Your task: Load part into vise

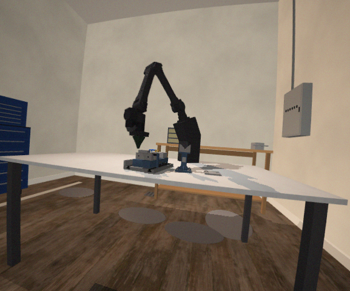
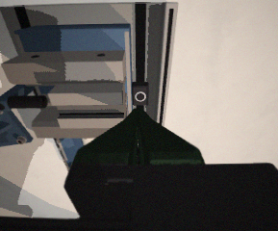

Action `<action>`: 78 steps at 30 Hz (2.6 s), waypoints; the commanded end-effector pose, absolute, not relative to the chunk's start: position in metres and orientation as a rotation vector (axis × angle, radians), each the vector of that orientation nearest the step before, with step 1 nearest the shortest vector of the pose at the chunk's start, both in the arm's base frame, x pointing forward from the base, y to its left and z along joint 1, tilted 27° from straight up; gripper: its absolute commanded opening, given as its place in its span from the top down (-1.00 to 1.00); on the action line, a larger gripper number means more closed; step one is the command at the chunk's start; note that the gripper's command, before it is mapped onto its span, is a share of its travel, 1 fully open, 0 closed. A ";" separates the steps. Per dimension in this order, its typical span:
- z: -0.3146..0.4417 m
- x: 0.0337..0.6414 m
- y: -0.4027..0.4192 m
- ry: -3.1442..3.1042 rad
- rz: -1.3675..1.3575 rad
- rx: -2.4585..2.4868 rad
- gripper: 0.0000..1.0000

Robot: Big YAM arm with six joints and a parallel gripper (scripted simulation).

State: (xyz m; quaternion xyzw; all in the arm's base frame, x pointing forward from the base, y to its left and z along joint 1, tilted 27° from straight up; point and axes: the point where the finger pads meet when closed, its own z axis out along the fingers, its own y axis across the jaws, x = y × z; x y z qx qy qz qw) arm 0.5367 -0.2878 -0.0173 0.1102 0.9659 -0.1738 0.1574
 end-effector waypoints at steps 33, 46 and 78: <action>-0.026 0.549 -0.300 2.745 -0.504 0.309 1.00; -0.026 0.549 -0.300 2.745 -0.503 0.308 1.00; -0.026 0.549 -0.300 2.746 -0.503 0.308 1.00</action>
